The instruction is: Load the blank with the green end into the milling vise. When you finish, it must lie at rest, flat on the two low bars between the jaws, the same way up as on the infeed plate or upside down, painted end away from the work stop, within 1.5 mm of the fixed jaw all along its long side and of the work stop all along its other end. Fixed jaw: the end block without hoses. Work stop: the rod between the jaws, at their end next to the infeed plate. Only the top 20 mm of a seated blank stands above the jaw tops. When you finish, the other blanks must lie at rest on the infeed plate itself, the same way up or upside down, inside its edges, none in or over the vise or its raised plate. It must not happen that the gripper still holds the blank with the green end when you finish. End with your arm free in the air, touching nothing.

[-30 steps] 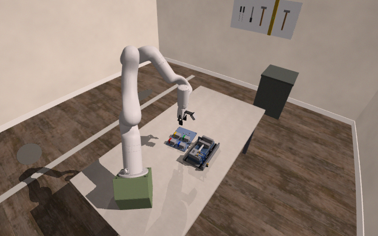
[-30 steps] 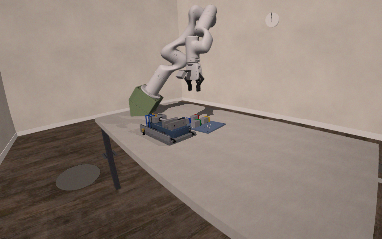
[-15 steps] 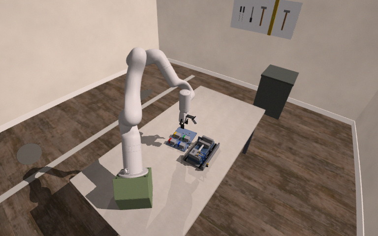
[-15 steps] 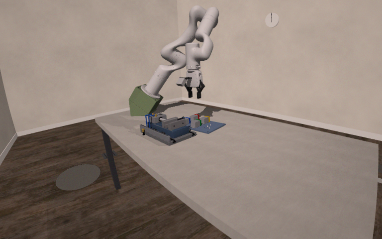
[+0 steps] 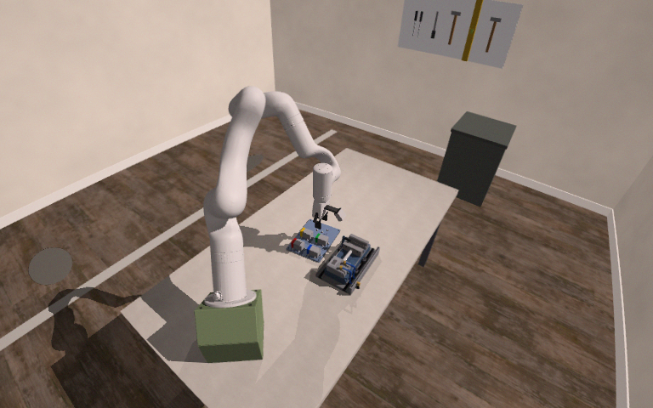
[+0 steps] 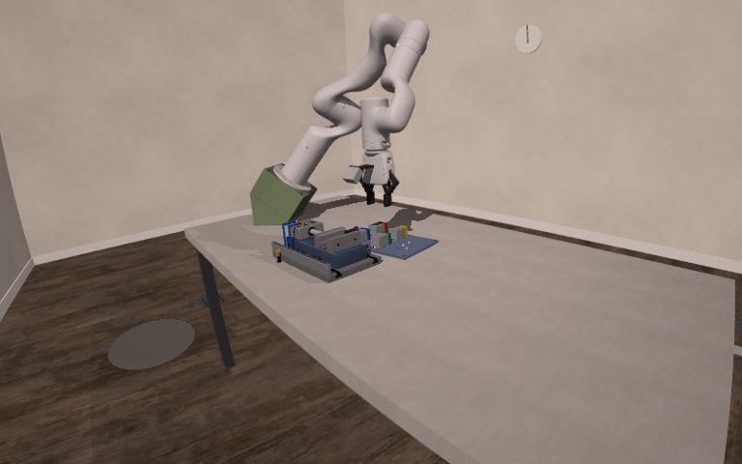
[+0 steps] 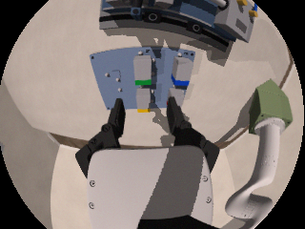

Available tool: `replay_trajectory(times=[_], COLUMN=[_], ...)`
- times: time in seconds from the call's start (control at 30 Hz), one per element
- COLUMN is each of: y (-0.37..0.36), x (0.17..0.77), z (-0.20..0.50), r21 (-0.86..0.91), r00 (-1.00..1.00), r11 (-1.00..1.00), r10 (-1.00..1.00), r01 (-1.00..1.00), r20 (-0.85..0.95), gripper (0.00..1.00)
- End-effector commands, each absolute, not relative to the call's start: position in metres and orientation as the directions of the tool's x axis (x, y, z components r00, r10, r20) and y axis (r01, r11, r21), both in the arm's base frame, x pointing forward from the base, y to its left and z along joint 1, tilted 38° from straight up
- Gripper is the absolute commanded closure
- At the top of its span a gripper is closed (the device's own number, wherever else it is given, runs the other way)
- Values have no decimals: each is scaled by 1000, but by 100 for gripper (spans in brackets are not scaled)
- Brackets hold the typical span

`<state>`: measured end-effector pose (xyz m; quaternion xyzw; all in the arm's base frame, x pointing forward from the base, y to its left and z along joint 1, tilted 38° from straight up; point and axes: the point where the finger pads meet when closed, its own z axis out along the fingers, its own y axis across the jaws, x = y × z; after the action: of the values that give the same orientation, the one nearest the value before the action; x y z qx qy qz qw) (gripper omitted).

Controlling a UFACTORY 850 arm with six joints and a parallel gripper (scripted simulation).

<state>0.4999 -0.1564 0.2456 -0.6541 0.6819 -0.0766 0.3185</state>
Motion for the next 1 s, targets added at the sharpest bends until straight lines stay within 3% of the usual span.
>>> replay_trajectory(times=[0.0,0.97], y=[-156,-155], x=[513,521], z=[233,224], r21=[-522,-522], r00=[58,58], r11=[133,133], r10=[-941,-941], r01=[-842,-842], r20=[-334,-334], gripper=[32,32])
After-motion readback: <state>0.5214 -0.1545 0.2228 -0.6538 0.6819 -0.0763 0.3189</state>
